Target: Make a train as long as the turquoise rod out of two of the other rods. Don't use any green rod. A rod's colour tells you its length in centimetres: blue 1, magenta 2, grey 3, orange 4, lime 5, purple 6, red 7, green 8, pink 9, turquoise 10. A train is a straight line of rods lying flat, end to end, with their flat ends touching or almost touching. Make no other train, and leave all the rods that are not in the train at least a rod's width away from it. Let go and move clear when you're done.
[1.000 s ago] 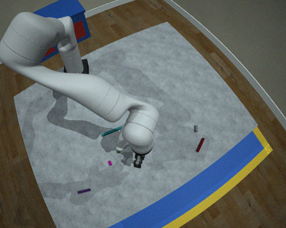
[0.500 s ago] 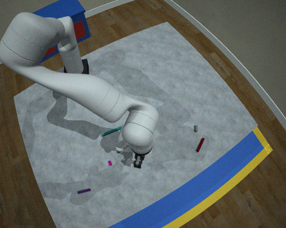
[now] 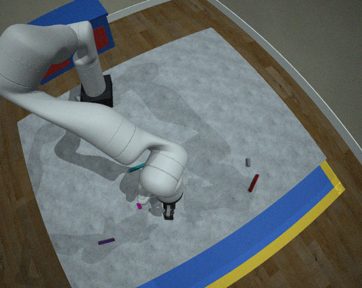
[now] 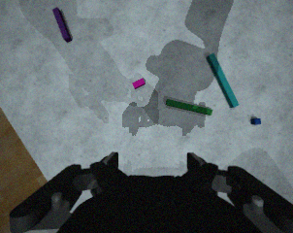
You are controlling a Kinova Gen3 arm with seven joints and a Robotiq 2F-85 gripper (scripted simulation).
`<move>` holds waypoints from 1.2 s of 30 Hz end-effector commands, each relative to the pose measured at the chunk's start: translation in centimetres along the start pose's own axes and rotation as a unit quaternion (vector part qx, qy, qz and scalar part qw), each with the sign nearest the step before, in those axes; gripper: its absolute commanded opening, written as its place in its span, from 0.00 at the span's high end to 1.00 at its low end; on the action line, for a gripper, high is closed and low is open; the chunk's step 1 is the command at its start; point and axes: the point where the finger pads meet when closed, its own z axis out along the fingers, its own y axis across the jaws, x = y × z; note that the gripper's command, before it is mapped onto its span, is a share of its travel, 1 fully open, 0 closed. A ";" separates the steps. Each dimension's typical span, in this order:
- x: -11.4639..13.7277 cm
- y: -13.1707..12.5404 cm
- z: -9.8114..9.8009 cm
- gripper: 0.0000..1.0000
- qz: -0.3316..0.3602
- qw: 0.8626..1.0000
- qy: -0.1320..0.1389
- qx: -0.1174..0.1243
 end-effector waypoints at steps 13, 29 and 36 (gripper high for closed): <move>7.7 -5.4 0.1 0.00 -0.156 0.988 -0.001 -0.001; 13.5 -8.5 0.0 0.00 -0.279 0.960 -0.002 0.000; 14.0 -8.7 0.0 0.00 -0.287 0.958 -0.002 0.001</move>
